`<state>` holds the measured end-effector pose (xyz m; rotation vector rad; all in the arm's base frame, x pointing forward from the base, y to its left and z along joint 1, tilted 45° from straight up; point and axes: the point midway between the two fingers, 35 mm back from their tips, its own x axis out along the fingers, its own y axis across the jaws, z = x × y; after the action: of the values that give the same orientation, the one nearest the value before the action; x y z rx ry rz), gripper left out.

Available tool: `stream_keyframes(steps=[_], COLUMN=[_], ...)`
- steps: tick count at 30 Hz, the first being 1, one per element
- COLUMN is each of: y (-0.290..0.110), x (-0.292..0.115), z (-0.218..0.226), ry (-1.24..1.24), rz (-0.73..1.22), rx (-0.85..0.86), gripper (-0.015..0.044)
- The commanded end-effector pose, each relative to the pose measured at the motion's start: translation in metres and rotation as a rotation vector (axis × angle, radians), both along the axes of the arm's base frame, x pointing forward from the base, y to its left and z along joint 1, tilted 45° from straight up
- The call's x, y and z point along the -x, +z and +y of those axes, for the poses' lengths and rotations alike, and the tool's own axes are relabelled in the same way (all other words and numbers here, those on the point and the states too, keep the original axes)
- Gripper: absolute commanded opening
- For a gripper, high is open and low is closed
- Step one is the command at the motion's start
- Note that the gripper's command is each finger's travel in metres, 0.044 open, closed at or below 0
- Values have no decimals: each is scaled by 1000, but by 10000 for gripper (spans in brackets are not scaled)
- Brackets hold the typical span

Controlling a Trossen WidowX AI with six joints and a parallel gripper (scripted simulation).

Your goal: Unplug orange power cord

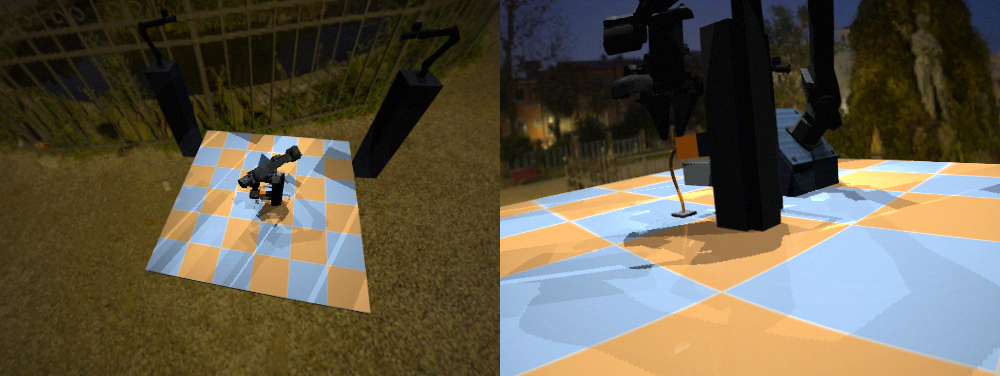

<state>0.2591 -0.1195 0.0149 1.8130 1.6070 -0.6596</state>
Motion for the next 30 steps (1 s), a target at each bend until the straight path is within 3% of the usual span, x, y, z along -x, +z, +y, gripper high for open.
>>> stream_keyframes(steps=[1,30], y=[0,23], x=[0,3], z=[1,15], ry=[0,-7], rz=[-1,3], rx=[-1,-8], gripper=[160,160])
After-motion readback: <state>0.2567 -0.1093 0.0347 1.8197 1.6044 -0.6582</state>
